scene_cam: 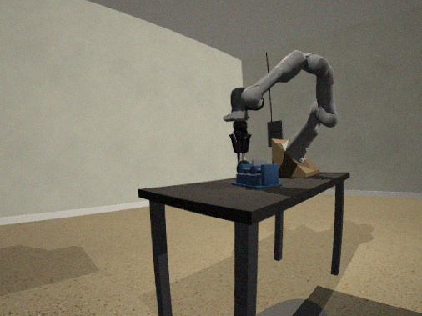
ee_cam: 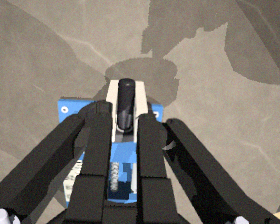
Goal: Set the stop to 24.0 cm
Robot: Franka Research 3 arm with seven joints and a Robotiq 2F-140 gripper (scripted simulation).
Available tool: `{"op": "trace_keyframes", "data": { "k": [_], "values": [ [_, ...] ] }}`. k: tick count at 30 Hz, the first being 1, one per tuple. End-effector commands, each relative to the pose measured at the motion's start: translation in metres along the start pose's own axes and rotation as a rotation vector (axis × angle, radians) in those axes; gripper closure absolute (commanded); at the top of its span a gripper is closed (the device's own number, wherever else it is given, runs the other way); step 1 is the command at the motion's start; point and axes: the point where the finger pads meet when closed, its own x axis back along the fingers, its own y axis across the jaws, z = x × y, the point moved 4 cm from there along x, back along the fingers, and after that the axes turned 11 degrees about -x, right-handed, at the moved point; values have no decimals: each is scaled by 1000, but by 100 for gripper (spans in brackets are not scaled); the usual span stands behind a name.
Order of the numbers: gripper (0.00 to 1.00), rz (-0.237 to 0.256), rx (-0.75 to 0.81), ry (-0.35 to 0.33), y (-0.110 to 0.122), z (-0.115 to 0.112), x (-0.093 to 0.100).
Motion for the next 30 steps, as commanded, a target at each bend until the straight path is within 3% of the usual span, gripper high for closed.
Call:
{"op": "trace_keyframes", "data": {
  "k": [1,30],
  "values": [
    [96,6,-6,6,-6,-1,1],
    [96,6,-6,6,-21,-4,-2]
  ]
}}
